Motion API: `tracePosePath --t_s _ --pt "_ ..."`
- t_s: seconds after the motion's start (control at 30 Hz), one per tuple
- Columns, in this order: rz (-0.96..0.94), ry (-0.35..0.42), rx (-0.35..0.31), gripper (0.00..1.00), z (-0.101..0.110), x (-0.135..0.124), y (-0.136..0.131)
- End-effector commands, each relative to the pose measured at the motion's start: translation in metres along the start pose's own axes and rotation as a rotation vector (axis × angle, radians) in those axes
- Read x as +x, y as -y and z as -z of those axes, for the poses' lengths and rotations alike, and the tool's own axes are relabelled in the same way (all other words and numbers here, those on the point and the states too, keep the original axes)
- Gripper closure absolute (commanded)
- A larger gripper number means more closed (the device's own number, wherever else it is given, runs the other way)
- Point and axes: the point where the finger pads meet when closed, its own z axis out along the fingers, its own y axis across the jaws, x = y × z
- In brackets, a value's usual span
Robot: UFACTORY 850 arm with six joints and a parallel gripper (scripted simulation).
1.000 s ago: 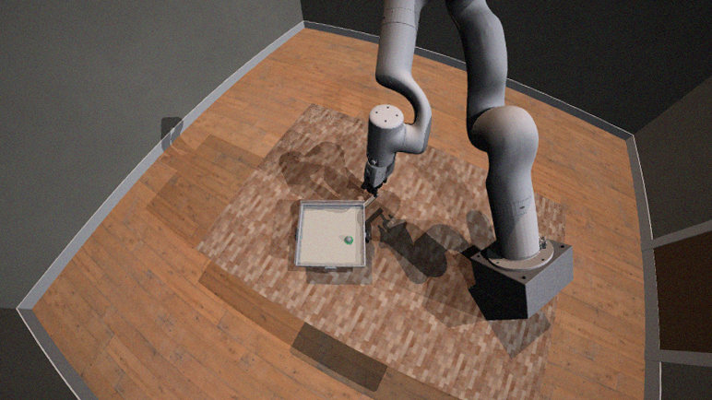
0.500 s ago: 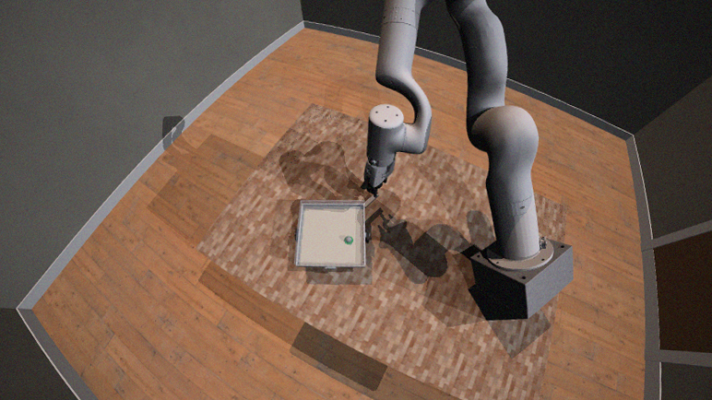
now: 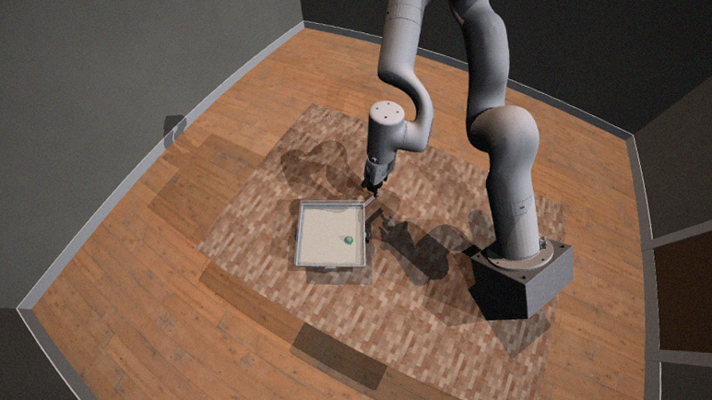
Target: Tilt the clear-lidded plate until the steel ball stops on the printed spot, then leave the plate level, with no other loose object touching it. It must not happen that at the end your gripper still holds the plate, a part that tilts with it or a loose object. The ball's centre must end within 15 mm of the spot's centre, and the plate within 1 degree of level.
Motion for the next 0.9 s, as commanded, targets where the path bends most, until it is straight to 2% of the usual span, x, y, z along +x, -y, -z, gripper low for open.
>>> tracePosePath --t_s 0.0,0.87 --pt "-0.001 -0.001 0.001 0.39 0.006 0.0 0.0" --pt "-0.001 0.0 0.001 0.39 0.042 0.0 0.0"
